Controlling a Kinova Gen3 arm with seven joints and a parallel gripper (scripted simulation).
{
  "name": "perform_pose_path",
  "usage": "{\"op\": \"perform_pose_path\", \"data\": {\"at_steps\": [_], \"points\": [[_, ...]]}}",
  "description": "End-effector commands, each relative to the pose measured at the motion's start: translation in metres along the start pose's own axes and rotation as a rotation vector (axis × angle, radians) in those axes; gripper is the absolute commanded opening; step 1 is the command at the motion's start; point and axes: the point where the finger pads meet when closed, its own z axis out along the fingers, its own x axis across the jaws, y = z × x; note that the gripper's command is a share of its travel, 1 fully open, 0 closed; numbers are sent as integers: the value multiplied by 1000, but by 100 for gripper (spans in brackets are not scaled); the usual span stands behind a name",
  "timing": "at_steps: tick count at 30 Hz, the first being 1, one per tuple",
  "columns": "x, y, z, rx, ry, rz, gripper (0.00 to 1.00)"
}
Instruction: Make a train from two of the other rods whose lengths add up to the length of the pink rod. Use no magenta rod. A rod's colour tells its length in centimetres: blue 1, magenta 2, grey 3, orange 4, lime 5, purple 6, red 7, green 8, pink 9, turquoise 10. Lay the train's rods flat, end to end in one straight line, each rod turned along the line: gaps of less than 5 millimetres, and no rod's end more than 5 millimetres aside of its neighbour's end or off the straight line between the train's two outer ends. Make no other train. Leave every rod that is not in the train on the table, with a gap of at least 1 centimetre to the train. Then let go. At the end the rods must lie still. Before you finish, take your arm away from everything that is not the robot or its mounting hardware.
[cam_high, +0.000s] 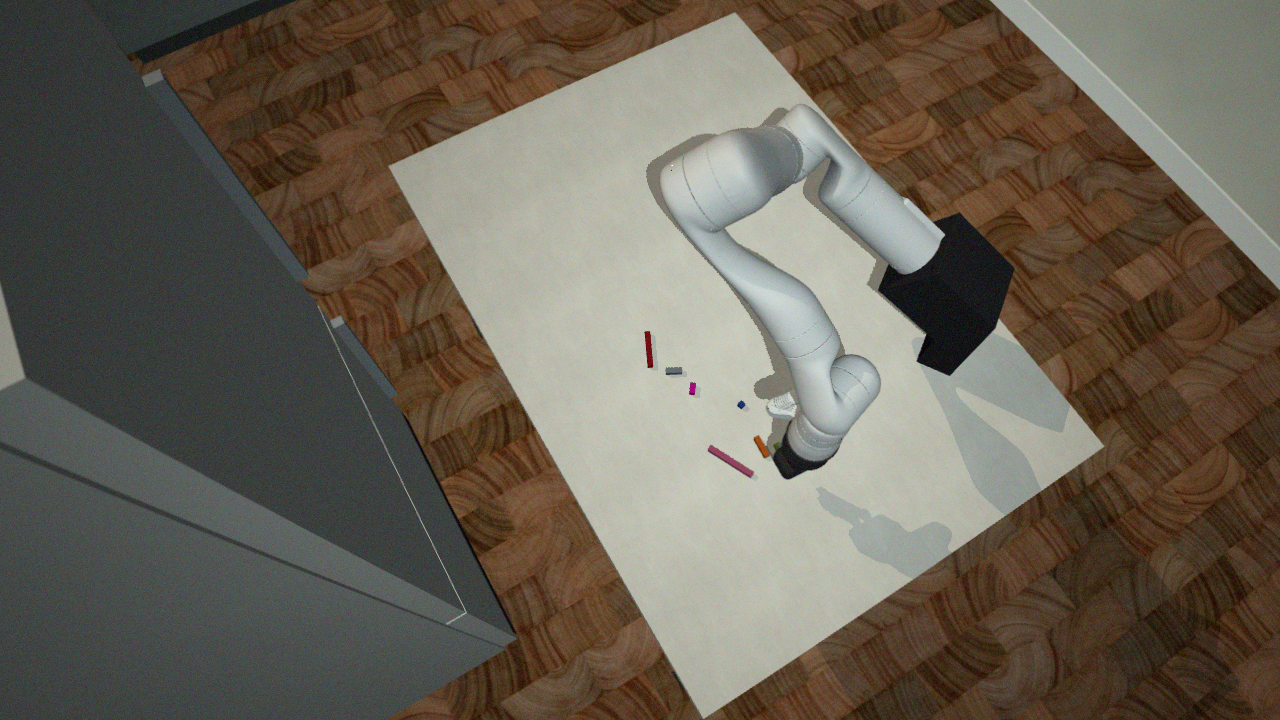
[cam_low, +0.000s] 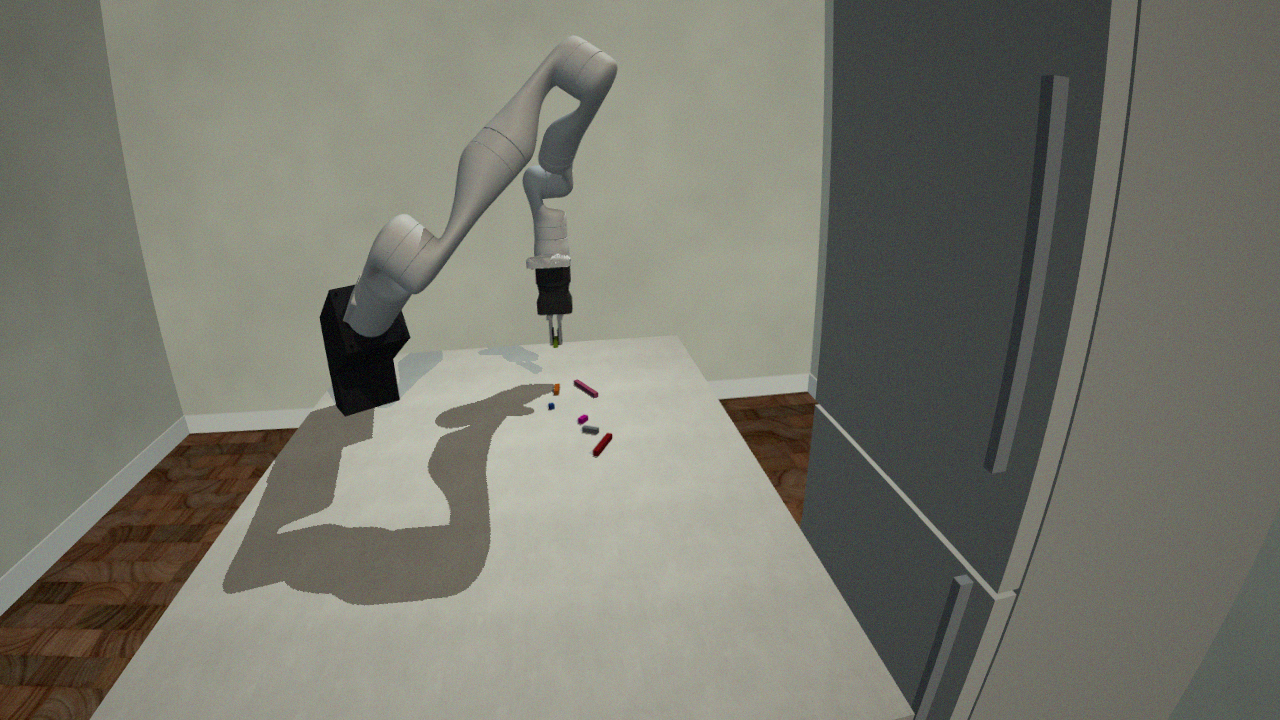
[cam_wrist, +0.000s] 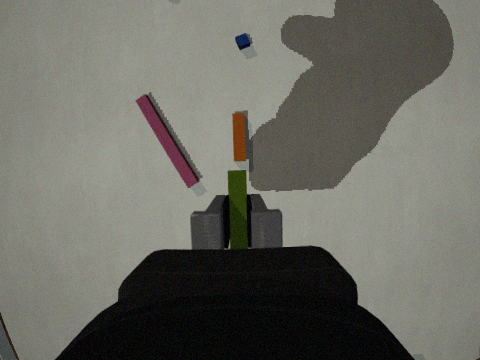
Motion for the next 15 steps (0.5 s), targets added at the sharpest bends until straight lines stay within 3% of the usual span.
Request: {"op": "perform_pose_path", "data": {"at_steps": [1,5,15], "points": [[1,-2,10,7,2,-2,24],[1,-2,18,7,2,-2,24],[1,-2,61,7,2,-2,24]]}}
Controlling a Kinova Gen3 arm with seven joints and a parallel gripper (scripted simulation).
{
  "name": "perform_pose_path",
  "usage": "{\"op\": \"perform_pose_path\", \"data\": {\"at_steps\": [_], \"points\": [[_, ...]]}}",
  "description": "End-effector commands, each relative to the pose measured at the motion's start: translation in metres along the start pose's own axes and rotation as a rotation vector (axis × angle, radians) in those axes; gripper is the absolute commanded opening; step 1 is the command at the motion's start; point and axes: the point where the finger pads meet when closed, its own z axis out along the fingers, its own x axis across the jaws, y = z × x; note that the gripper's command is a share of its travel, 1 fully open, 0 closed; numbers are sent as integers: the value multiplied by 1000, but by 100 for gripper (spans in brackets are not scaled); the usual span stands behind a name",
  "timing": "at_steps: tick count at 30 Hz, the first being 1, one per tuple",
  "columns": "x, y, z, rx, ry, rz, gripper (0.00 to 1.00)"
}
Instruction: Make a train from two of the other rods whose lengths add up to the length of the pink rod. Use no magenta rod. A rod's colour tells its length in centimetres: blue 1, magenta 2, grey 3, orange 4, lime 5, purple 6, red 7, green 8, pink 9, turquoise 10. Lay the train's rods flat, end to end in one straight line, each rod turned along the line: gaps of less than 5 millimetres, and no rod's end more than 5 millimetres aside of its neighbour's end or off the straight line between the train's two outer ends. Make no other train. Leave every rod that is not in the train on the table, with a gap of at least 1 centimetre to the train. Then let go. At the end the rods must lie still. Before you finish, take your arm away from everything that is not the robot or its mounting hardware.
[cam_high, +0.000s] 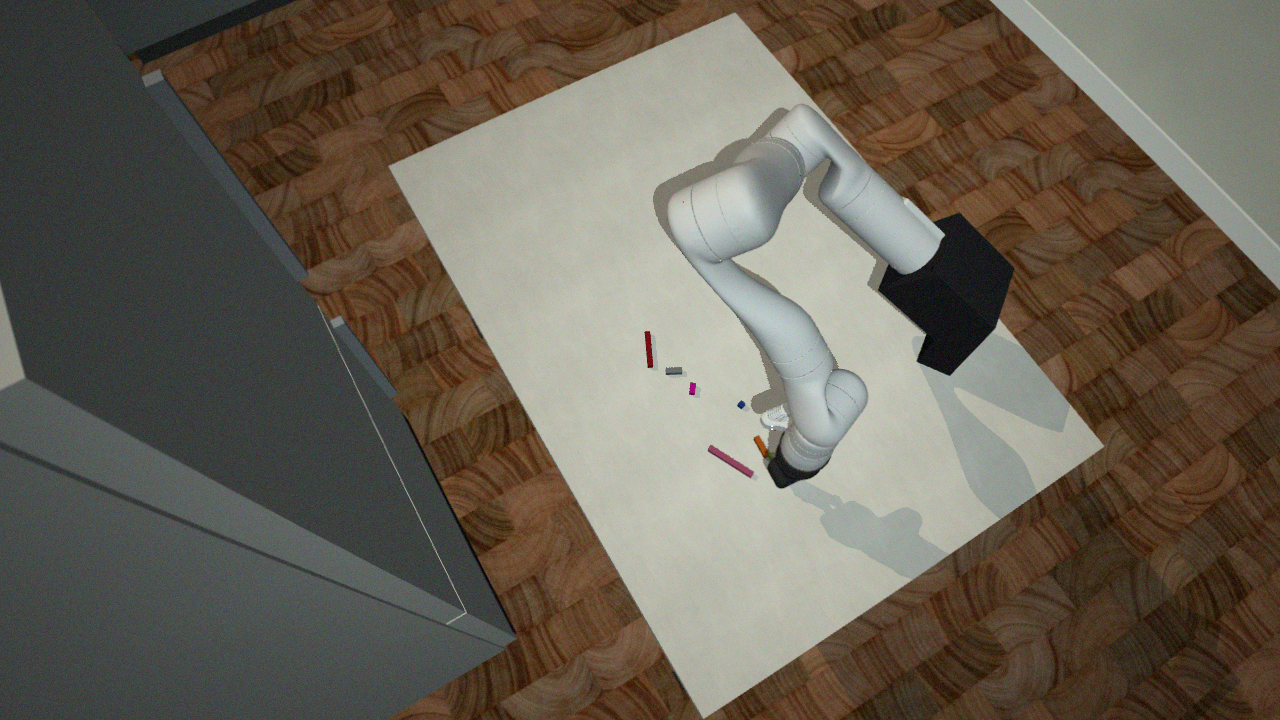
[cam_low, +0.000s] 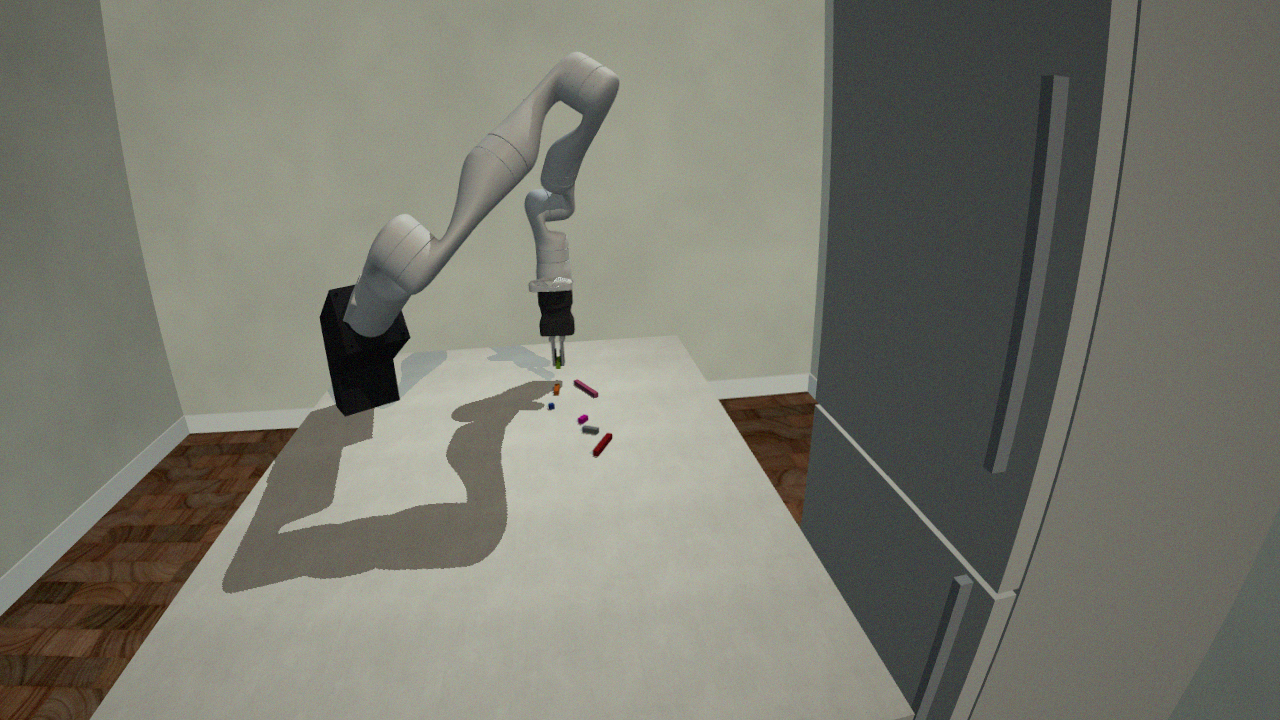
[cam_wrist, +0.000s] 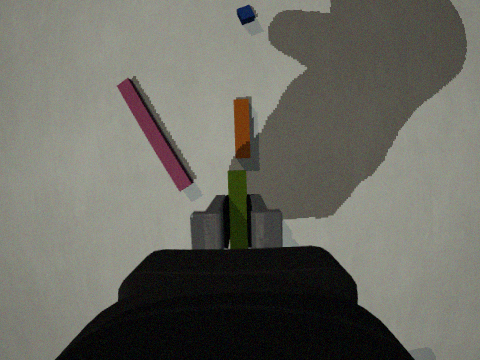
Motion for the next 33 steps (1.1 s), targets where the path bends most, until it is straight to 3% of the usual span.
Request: {"op": "perform_pose_path", "data": {"at_steps": [1,11,33], "points": [[4,-4,15,15,5,-5,24],[4,-4,29,15,5,-5,24],[4,-4,30,15,5,-5,24]]}}
